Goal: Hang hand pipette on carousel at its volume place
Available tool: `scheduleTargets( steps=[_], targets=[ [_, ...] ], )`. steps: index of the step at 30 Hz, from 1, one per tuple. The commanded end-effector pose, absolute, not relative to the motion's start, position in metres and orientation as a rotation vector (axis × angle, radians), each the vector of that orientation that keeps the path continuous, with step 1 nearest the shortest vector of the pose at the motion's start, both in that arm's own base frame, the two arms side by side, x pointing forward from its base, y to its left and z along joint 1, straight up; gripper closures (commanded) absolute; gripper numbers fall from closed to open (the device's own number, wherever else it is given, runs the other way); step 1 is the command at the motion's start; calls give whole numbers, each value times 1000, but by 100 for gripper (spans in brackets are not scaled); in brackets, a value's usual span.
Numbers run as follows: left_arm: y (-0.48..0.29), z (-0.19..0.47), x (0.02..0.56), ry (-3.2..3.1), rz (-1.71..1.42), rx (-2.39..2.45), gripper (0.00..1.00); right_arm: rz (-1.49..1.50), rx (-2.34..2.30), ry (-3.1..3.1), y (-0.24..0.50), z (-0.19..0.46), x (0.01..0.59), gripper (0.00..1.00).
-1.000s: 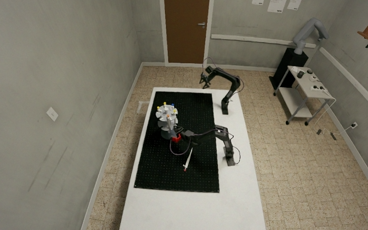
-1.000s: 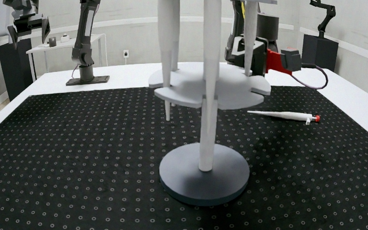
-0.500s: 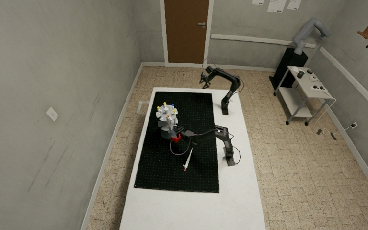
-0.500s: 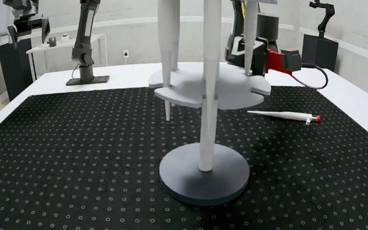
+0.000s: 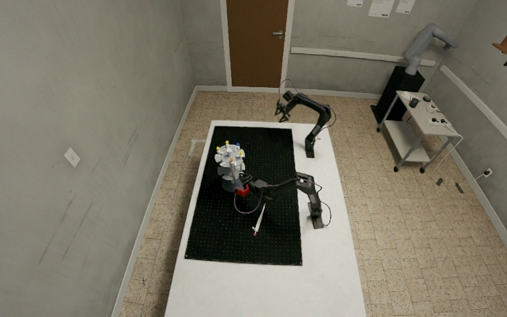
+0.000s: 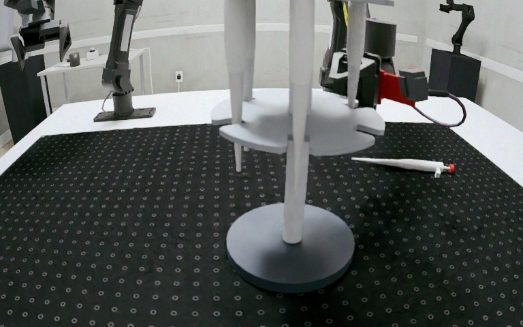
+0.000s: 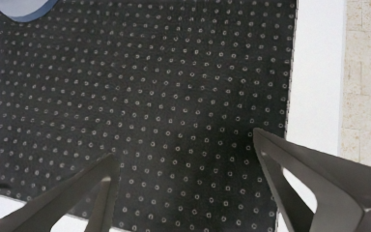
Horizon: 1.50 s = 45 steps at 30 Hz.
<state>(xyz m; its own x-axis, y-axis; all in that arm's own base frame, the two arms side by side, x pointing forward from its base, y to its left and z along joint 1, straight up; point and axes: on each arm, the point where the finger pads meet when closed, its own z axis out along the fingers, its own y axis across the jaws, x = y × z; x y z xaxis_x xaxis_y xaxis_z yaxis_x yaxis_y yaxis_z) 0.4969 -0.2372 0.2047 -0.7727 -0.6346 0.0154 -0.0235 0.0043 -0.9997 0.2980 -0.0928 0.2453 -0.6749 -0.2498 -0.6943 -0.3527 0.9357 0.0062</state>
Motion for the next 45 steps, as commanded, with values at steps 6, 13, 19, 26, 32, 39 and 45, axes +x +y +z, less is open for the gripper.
scheduleTargets(
  steps=[6, 13, 19, 26, 32, 39, 45],
  targets=[
    [-237, 237, 502, 1774, -1831, -600, 100, 168, -429, 2317, -96, 253, 302, 0],
    [-237, 238, 502, 1771, -1838, -603, 100, 168, -429, 2317, -96, 253, 302, 0],
    [-237, 238, 502, 1771, -1838, -603, 100, 168, -429, 2317, -96, 253, 302, 0],
    [-237, 238, 502, 1771, -1838, -603, 100, 168, -429, 2317, -96, 253, 302, 0],
    [-237, 238, 502, 1771, -1838, -603, 100, 168, -429, 2317, -96, 253, 302, 0],
    [-237, 238, 502, 1771, -1838, -603, 100, 168, -429, 2317, -96, 253, 302, 0],
    [-237, 238, 502, 1771, -1838, -603, 100, 168, -429, 2317, -96, 253, 302, 0]
  ],
)
